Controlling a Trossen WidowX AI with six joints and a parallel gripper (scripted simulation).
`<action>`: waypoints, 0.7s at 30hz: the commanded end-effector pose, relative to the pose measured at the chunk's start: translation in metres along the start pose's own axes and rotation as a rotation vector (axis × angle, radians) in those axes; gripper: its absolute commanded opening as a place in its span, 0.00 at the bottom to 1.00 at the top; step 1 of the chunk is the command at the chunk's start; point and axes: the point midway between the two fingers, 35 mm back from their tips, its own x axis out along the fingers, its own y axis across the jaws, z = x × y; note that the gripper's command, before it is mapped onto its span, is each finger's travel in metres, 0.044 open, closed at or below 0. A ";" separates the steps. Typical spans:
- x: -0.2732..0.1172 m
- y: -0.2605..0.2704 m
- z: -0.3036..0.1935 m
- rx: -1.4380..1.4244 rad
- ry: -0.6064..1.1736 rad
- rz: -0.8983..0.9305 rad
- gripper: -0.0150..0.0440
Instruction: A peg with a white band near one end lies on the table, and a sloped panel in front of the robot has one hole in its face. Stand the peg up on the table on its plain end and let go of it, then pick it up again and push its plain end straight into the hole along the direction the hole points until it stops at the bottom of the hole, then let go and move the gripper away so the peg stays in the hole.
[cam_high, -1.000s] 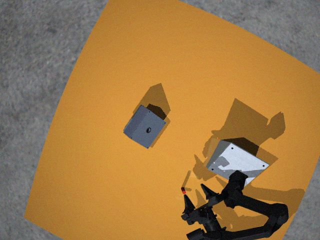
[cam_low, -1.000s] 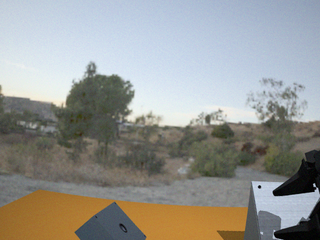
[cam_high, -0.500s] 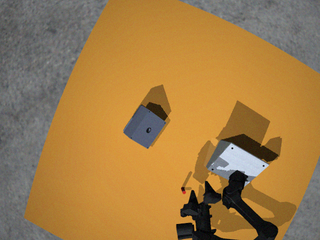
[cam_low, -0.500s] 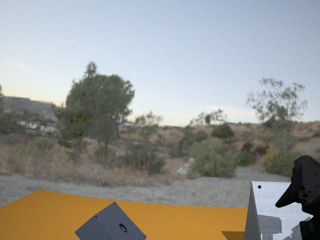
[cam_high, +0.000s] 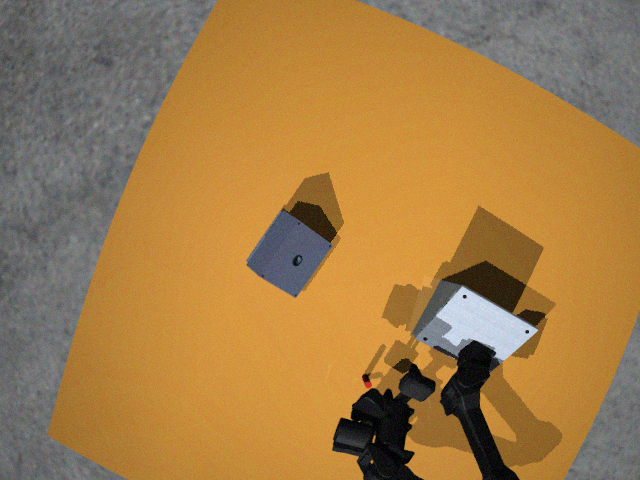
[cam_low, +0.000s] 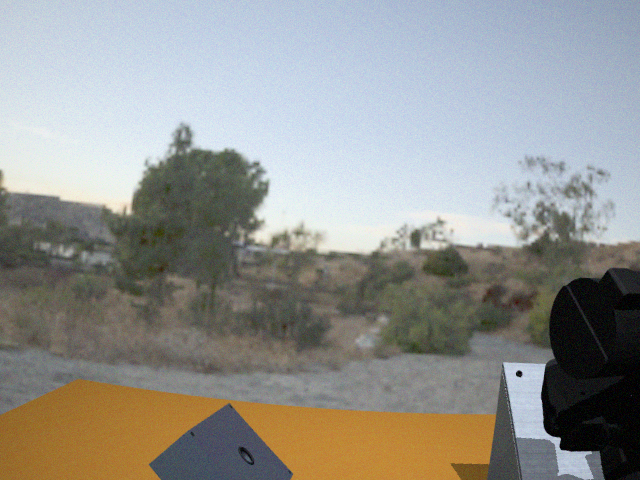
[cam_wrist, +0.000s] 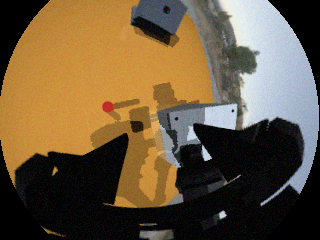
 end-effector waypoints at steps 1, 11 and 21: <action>-0.001 0.007 0.004 0.004 0.077 0.097 1.00; -0.011 0.018 0.024 0.044 0.154 0.386 1.00; -0.024 0.019 0.048 0.090 0.122 0.597 1.00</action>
